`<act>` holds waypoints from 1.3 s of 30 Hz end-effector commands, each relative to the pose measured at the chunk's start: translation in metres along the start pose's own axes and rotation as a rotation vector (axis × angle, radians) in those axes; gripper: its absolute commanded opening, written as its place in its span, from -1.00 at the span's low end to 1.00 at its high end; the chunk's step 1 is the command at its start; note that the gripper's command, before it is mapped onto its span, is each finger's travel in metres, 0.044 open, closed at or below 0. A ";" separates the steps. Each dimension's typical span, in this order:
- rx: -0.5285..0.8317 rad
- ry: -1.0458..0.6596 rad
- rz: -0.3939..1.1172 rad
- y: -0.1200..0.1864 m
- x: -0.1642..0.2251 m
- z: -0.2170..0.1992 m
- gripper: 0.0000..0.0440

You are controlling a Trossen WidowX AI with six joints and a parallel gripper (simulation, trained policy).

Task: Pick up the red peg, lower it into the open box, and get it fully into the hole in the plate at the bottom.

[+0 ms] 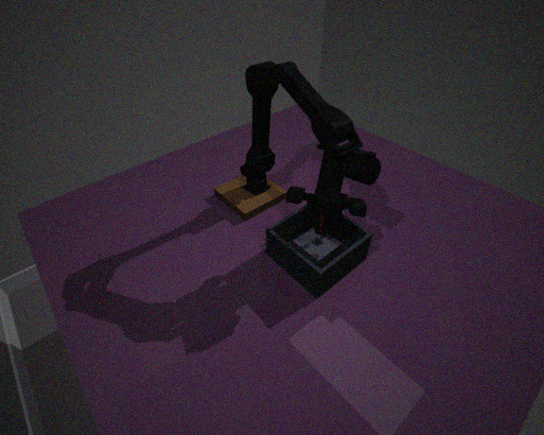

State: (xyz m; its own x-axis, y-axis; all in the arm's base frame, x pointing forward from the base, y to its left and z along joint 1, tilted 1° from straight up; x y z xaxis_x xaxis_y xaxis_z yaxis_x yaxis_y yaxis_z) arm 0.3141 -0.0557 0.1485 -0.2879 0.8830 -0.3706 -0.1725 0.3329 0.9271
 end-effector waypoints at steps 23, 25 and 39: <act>-0.034 0.180 0.146 -0.036 -0.017 0.022 0.49; -0.047 0.184 0.158 -0.033 -0.019 0.028 0.73; -0.181 0.223 0.223 0.001 -0.033 0.075 1.00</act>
State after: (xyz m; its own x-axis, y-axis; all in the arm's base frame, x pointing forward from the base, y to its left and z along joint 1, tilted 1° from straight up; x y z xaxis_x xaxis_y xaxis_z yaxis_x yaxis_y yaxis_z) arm 0.3622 -0.0784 0.1397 -0.5144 0.8449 -0.1465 -0.0904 0.1165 0.9891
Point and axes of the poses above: the point midway between the two fingers, 35 mm back from their tips, its own y axis back along the fingers, its own z axis across the jaws, x = y × z, the point moved 4 cm from there along y, back along the fingers, and after that the axes turned 15 degrees about -y, right-handed, at the moved point
